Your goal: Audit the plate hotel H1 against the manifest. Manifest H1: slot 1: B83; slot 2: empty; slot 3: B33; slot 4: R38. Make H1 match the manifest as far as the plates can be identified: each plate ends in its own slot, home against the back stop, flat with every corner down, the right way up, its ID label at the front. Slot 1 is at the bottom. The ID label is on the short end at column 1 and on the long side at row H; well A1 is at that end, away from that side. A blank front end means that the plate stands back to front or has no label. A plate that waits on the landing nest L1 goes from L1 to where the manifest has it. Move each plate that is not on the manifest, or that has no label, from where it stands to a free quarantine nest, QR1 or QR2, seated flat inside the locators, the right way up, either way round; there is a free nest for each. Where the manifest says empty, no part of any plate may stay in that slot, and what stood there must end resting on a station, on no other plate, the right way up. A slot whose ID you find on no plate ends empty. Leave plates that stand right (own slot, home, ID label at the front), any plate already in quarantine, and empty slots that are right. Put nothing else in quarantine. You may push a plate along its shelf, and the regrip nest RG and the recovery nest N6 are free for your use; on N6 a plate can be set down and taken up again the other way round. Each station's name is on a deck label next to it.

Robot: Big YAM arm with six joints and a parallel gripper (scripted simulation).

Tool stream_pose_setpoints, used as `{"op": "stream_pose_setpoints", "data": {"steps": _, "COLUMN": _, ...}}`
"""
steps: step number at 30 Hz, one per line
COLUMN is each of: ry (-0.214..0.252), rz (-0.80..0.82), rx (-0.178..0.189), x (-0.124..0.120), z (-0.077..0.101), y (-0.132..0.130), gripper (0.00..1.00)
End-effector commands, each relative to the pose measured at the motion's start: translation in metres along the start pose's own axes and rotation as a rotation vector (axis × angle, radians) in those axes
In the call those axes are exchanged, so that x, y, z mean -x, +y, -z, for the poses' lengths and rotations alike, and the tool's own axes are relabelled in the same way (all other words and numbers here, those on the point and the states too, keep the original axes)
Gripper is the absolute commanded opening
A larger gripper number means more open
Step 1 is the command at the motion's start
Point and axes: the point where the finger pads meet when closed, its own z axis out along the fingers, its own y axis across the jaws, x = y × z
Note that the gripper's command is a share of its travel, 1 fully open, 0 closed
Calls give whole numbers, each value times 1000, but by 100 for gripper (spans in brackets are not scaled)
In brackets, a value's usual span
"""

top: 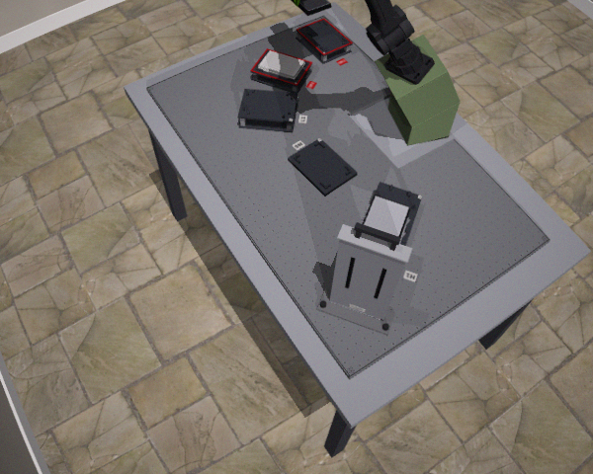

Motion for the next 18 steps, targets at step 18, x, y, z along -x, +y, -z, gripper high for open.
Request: {"op": "stream_pose_setpoints", "data": {"steps": 18, "ry": -33, "rz": 34, "rx": -6, "x": 39, "z": 14, "y": -60, "gripper": 86}}
